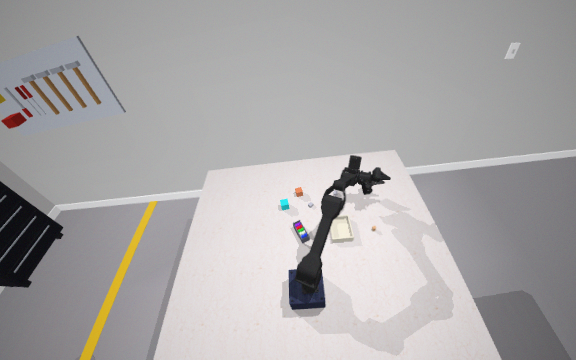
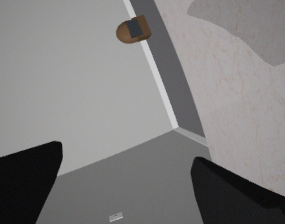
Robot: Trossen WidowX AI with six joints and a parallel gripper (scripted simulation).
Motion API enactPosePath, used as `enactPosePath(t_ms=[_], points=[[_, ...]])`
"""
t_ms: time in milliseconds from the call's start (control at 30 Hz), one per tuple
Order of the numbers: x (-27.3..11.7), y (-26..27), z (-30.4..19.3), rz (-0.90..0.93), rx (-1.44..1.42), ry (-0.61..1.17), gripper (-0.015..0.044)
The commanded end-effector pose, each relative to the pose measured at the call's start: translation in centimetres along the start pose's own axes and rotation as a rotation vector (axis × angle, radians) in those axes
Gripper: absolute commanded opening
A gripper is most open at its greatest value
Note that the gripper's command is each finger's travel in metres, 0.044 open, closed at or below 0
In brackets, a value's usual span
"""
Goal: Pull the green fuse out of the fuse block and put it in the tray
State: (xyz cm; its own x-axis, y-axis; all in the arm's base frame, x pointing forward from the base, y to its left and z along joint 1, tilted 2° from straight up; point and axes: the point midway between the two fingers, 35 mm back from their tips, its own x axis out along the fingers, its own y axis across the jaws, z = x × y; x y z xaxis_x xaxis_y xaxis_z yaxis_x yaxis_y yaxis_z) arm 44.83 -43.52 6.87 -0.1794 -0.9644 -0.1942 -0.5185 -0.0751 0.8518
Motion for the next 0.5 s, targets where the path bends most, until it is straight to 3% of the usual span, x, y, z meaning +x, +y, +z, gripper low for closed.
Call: enactPosePath(t_ms=[0, 300, 467], points=[[-0.2, -0.1, -0.1, -0.007, -0.012, 0.004, 0.0312], [-10.4, -3.4, -0.5, -0.357, -0.604, 0.237, 0.0076], [-17.1, -4.7, 1.9, -0.548, -0.950, 0.410, 0.0065]])
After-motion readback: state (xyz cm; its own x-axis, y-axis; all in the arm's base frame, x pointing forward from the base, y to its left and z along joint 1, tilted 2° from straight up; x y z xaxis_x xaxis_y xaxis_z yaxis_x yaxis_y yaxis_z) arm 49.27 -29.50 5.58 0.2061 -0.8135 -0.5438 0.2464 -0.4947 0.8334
